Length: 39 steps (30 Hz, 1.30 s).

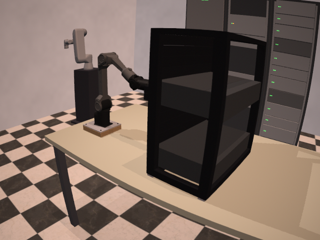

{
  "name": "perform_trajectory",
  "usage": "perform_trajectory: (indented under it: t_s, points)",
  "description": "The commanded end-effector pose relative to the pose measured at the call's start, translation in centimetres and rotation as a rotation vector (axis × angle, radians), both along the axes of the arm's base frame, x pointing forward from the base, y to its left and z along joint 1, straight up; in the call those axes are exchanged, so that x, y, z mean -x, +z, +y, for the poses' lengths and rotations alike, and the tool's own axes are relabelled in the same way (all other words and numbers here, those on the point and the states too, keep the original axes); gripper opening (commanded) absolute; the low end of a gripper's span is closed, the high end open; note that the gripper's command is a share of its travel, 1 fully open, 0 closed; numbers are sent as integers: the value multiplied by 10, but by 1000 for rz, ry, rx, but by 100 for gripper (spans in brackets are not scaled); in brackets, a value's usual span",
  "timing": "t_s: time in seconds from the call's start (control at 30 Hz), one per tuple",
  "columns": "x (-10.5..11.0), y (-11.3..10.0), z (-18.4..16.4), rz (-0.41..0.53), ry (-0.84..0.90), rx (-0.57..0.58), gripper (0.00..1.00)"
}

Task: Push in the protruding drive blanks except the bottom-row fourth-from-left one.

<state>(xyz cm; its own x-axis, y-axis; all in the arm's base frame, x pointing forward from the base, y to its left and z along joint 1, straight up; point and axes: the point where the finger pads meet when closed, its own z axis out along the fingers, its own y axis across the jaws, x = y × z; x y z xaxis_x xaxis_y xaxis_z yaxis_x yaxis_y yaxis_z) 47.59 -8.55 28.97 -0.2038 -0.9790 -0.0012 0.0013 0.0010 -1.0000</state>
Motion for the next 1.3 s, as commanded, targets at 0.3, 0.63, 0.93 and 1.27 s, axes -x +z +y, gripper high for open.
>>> perform_trajectory:
  t_s: [0.3,0.63,0.93,1.27]
  points:
    - [-4,0,-2,0,-1,-1,0]
    - [-5,0,-2,0,-1,-1,0]
    - [-8,0,-2,0,-1,-1,0]
    - [-8,0,-3,0,-1,-1,0]
